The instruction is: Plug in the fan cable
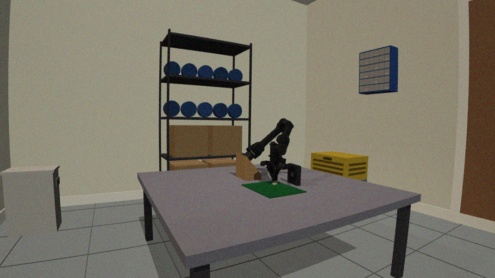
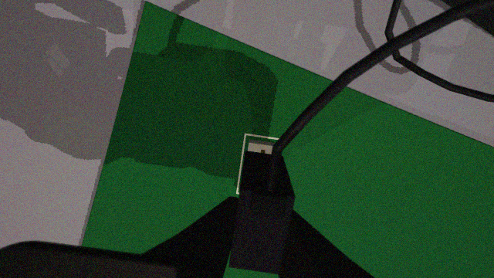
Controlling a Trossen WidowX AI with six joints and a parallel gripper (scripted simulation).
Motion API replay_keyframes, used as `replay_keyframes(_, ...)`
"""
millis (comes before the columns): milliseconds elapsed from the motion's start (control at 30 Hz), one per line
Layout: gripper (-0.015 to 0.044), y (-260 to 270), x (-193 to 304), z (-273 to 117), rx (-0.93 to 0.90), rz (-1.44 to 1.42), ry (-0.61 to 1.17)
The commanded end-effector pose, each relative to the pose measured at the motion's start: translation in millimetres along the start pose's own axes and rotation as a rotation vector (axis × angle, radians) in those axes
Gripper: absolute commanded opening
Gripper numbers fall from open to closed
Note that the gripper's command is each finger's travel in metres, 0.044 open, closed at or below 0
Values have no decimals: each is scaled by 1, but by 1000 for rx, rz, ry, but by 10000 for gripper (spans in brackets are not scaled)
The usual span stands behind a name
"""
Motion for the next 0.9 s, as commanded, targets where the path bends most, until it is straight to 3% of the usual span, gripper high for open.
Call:
replay_keyframes(0,0,0,0,1,2,4,-3)
replay_keyframes(867,0,0,0,18,3,4,-4)
Point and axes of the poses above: the point midway between the two fingers, 35 mm back from their tips, its own z axis out along the fingers, its own y axis across the jaws, x = y × z, the point moved 5 cm from there along -z, back along the fingers, and after that the axes turned 1 degree about z, right-handed, at the moved point
